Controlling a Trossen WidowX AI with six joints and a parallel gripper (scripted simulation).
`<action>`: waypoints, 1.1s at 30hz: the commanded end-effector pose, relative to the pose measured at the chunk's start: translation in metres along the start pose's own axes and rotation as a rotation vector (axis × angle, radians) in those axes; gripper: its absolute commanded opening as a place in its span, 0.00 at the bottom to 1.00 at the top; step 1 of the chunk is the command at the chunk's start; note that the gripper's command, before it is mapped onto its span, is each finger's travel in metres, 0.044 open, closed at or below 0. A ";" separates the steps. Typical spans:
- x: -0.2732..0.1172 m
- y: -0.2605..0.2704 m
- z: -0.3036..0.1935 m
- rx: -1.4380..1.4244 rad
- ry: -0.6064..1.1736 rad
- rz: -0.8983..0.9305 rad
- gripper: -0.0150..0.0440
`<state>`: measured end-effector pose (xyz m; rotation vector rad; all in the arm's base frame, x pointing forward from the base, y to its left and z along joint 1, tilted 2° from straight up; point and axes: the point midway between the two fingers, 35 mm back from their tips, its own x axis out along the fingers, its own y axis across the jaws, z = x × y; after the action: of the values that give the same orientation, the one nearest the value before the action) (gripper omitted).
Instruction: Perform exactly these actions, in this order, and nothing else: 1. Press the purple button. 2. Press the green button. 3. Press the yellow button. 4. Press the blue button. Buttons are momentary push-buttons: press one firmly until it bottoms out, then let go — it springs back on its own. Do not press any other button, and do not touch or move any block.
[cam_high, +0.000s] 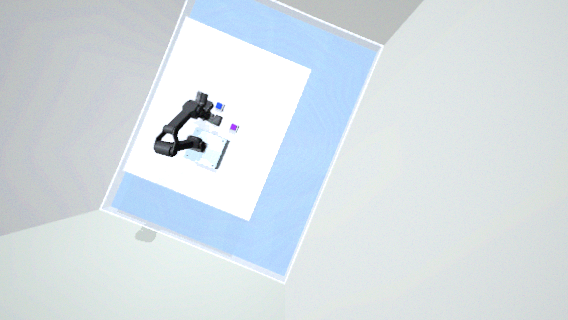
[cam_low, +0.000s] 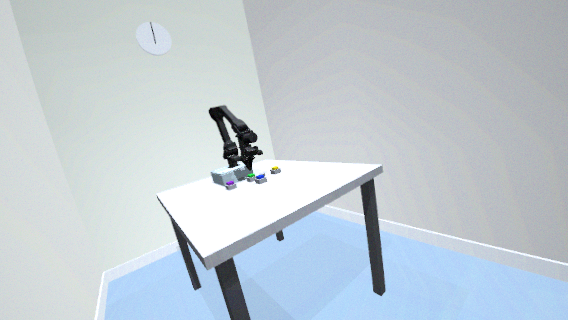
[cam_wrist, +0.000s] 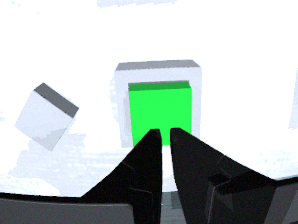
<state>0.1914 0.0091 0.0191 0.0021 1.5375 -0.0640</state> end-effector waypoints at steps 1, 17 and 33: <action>0.008 0.000 -0.002 0.000 0.011 -0.002 0.29; 0.032 0.000 -0.003 0.000 0.011 -0.002 0.29; 0.033 0.000 -0.003 0.000 0.011 -0.002 0.29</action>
<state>0.1904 0.0077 -0.0128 0.0047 1.5443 -0.0679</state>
